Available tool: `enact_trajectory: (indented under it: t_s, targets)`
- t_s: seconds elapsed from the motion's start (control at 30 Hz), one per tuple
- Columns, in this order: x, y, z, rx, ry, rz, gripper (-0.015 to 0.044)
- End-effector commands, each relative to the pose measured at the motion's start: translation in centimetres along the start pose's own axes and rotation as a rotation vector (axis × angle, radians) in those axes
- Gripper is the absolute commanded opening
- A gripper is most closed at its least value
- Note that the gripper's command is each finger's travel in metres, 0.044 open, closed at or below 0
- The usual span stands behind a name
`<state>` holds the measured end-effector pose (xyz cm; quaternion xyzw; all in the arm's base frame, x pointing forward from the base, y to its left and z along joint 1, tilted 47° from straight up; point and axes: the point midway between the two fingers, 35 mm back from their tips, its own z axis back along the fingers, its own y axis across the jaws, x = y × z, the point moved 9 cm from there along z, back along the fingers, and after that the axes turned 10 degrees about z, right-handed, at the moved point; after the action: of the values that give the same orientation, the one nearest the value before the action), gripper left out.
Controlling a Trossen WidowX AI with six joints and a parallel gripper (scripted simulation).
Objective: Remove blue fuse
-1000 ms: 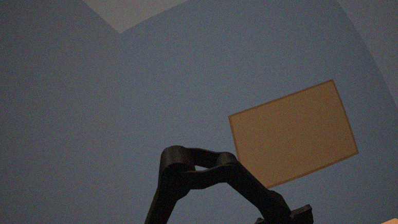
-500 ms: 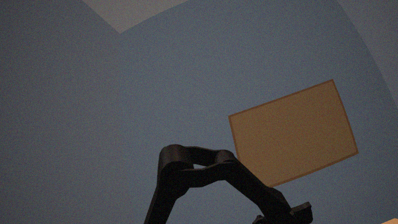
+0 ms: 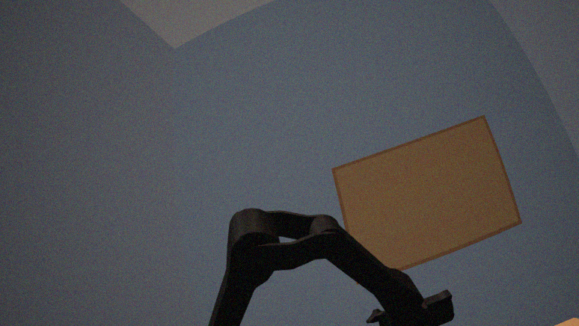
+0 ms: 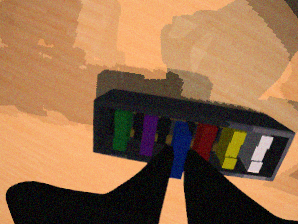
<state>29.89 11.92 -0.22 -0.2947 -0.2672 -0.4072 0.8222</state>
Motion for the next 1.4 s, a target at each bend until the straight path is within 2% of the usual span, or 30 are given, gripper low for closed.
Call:
enact_trajectory:
  t_s: [0.0, 1.37]
  targets:
    - [0.0, 0.0, 0.3, 0.003, 0.002, -0.005, 0.0]
    - [0.0, 0.0, 3.3, 0.004, 0.002, -0.003, 0.0]
